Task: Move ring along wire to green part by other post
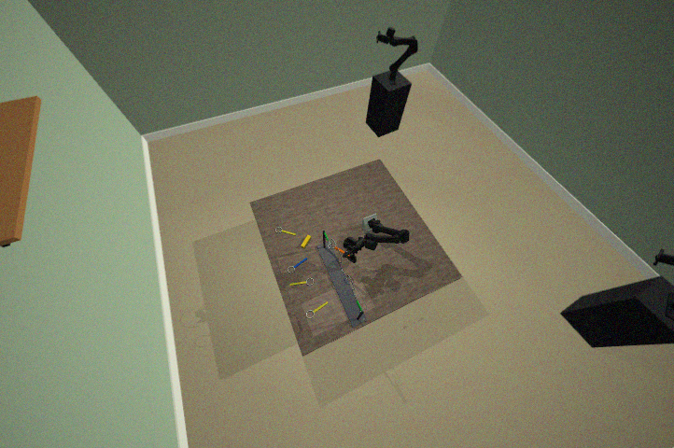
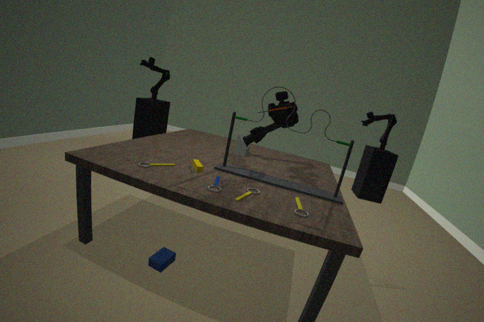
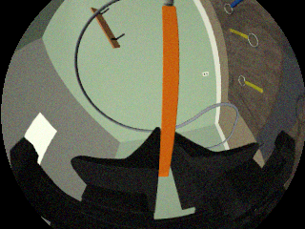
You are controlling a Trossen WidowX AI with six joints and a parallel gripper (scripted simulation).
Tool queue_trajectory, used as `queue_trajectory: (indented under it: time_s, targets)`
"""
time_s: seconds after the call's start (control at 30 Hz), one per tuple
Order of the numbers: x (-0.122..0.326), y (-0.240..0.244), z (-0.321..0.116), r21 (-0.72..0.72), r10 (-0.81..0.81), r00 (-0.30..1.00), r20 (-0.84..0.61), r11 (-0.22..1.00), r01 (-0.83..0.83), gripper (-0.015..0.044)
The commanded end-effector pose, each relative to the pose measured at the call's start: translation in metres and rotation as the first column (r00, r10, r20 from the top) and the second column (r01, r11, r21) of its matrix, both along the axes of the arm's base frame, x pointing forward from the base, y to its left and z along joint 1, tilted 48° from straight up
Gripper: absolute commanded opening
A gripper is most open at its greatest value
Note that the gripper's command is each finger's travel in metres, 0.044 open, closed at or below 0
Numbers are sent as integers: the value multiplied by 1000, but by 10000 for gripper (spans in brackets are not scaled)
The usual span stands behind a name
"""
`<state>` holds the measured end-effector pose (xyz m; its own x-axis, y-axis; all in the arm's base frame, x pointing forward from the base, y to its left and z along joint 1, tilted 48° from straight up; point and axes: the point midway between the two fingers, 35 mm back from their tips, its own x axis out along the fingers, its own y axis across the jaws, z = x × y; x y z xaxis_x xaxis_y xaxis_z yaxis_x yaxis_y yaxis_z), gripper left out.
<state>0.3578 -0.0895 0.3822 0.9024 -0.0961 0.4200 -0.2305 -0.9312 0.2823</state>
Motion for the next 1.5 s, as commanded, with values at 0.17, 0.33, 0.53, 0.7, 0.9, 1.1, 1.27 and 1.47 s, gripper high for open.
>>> queue_trajectory:
  time_s: [0.17, 0.33, 0.53, 0.7, 0.9, 1.1, 1.27, 1.47]
  targets:
    - [-1, 18, -7, -112, 2, 1000, 9, 994, -1, -150]
    - [-5, 30, -17, -210, 29, 999, 41, 978, -20, -150]
    - [-4, 49, -32, -363, 42, 999, 30, 931, -28, -150]
    - [-3, 62, -45, -473, 43, 999, 10, 881, -33, -150]
    - [-1, 76, -62, -597, 42, 999, -14, 801, -42, -150]
    - [8, 88, -77, -691, -21, 998, -61, 723, -27, -150]
    - [11, 96, -94, -773, -49, 996, -81, 634, -32, -150]
    - [12, 101, -113, -848, -62, 994, -91, 528, -44, -150]
